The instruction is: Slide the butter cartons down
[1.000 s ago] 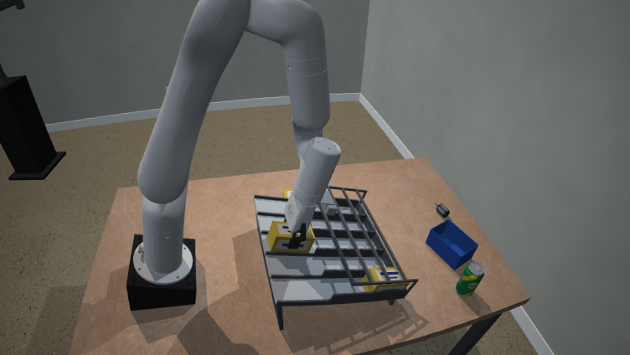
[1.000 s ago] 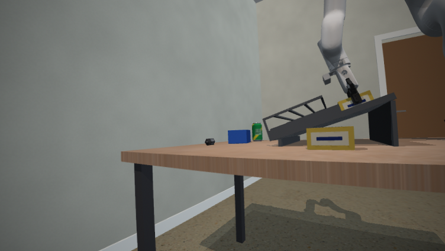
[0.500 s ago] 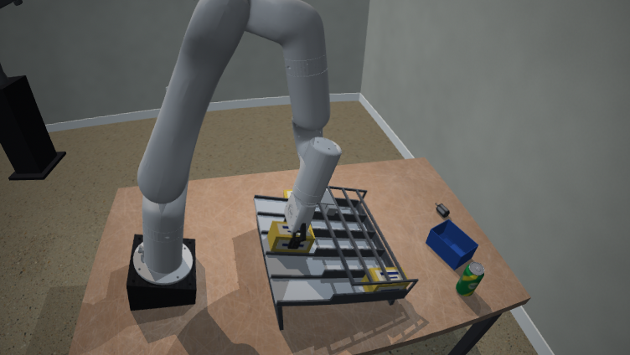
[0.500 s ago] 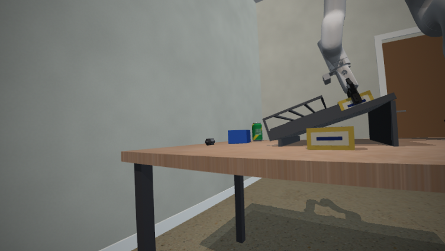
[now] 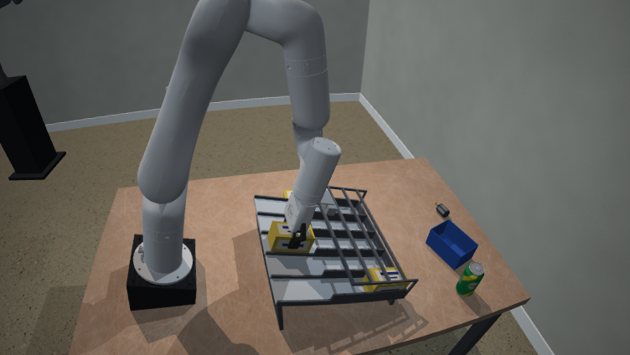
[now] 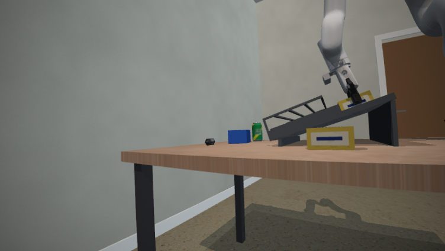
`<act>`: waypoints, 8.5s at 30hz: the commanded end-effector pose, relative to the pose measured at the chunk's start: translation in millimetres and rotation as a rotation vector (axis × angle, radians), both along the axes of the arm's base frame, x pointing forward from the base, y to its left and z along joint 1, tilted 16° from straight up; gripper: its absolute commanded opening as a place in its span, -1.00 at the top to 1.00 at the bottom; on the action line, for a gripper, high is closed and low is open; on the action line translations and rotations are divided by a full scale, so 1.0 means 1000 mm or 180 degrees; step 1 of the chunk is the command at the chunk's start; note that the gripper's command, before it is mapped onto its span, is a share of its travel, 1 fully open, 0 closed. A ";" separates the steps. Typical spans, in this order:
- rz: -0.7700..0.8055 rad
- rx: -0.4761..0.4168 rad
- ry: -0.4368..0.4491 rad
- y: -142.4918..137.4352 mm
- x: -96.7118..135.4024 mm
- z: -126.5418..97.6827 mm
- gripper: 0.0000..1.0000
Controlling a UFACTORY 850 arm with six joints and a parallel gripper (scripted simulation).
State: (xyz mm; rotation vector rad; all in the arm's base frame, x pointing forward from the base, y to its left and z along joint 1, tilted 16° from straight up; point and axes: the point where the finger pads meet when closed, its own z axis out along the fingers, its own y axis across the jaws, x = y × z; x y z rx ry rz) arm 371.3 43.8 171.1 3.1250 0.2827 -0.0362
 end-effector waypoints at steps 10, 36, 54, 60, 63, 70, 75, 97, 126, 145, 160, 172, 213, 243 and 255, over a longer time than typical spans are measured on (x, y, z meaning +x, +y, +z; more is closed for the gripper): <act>0.0000 0.0001 -0.0004 0.000 0.001 0.000 -0.80; 0.0000 0.0001 -0.0004 0.000 0.001 0.000 -1.00; 0.0000 0.0001 -0.0004 0.000 0.001 0.000 -1.00; 0.0000 0.0001 -0.0004 0.000 0.001 0.000 -1.00; 0.0000 0.0001 -0.0004 0.000 0.001 0.000 -1.00; 0.0000 0.0001 -0.0004 0.000 0.001 0.000 -1.00; 0.0000 0.0001 -0.0004 0.000 0.001 0.000 -1.00; 0.0000 0.0001 -0.0004 0.001 0.001 0.028 -1.00; 0.0000 0.0000 -0.0003 0.001 0.001 0.028 -1.00; 0.0000 0.0000 -0.0003 0.001 0.001 0.028 -1.00; 0.0000 0.0000 -0.0003 0.000 0.000 0.000 -1.00; 0.0000 0.0001 -0.0004 0.000 0.000 0.000 1.00; 0.0000 0.0001 -0.0005 0.000 0.001 0.028 1.00; 0.0001 0.0169 -0.0922 0.083 -0.027 0.131 1.00; 0.0011 0.0192 -0.0918 0.083 -0.023 0.118 1.00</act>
